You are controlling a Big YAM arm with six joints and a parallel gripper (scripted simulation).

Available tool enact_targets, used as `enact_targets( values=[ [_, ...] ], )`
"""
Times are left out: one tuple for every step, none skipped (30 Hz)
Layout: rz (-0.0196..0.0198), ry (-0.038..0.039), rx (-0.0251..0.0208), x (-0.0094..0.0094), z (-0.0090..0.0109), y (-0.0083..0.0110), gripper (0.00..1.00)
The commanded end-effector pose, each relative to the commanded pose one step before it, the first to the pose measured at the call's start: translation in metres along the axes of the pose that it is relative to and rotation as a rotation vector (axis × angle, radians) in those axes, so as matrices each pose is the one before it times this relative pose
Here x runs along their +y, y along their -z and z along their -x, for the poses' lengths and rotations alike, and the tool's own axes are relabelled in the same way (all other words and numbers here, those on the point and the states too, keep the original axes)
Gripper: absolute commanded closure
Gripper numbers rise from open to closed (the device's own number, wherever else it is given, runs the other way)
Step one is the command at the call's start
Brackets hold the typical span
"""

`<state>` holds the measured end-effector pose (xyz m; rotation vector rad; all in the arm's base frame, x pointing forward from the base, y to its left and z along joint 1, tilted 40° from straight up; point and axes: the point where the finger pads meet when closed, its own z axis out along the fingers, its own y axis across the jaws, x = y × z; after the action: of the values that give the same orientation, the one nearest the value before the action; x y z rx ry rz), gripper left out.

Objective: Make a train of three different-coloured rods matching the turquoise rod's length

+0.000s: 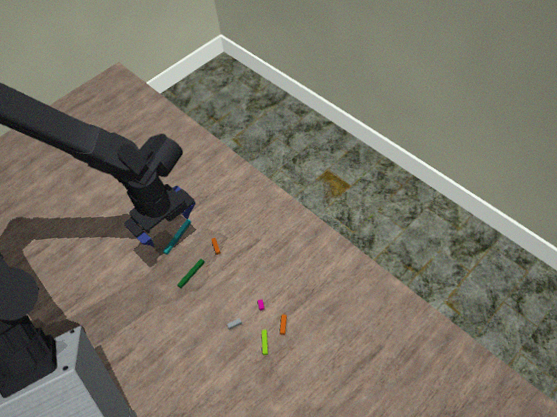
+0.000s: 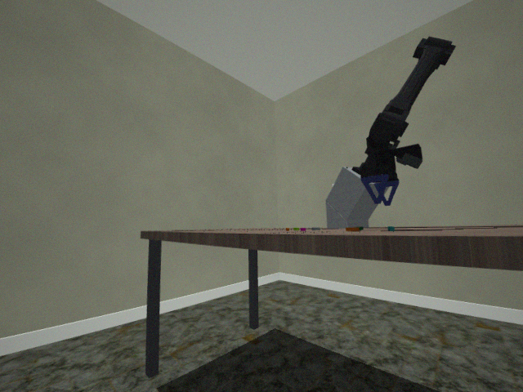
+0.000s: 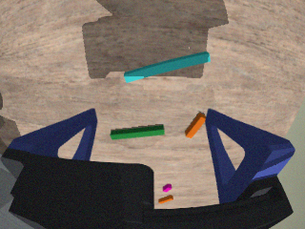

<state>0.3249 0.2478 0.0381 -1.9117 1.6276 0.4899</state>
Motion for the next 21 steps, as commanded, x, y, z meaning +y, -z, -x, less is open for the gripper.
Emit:
enact_targets(
  values=[
    [-0.00462, 0.00587, -0.01096, -0.00332, 0.00891, -0.00053, 0.00],
    [0.00000, 0.00000, 0.00000, 0.00000, 0.00000, 0.00000, 0.00],
    [0.00000, 0.00000, 0.00000, 0.00000, 0.00000, 0.00000, 0.00],
    [0.00000, 0.00000, 0.00000, 0.00000, 0.00000, 0.00000, 0.00],
    [0.00000, 0.00000, 0.00000, 0.00000, 0.00000, 0.00000, 0.00],
    [0.00000, 0.00000, 0.00000, 0.00000, 0.00000, 0.00000, 0.00],
    [0.00000, 0.00000, 0.00000, 0.00000, 0.00000, 0.00000, 0.00],
    [0.00000, 0.00000, 0.00000, 0.00000, 0.00000, 0.00000, 0.00],
    [0.00000, 0.00000, 0.00000, 0.00000, 0.00000, 0.00000, 0.00],
    [0.00000, 0.00000, 0.00000, 0.00000, 0.00000, 0.00000, 0.00],
    [0.00000, 0.00000, 0.00000, 0.00000, 0.00000, 0.00000, 0.00],
    [0.00000, 0.00000, 0.00000, 0.00000, 0.00000, 0.00000, 0.00],
    [0.00207, -0.00320, 0.00085, -0.00004, -0.00079, -0.00076, 0.00],
    [-0.00531, -0.02593, 0.00449, -0.00545, -0.00684, 0.00105, 0.00],
    [-0.01042, -0.03789, 0.00199, -0.00786, -0.00656, 0.00342, 0.00],
    [0.00000, 0.00000, 0.00000, 0.00000, 0.00000, 0.00000, 0.00],
    [0.00000, 0.00000, 0.00000, 0.00000, 0.00000, 0.00000, 0.00],
    [0.00598, -0.05277, 0.00609, -0.00214, -0.00766, -0.00039, 0.00],
    [0.00096, -0.07149, 0.00485, -0.00544, -0.01012, -0.00052, 0.00],
    [-0.00279, 0.00156, 0.00025, -0.00066, 0.00006, 0.00000, 0.00],
    [0.00839, -0.00699, 0.00655, 0.00736, -0.00582, -0.00196, 0.00]
  ],
)
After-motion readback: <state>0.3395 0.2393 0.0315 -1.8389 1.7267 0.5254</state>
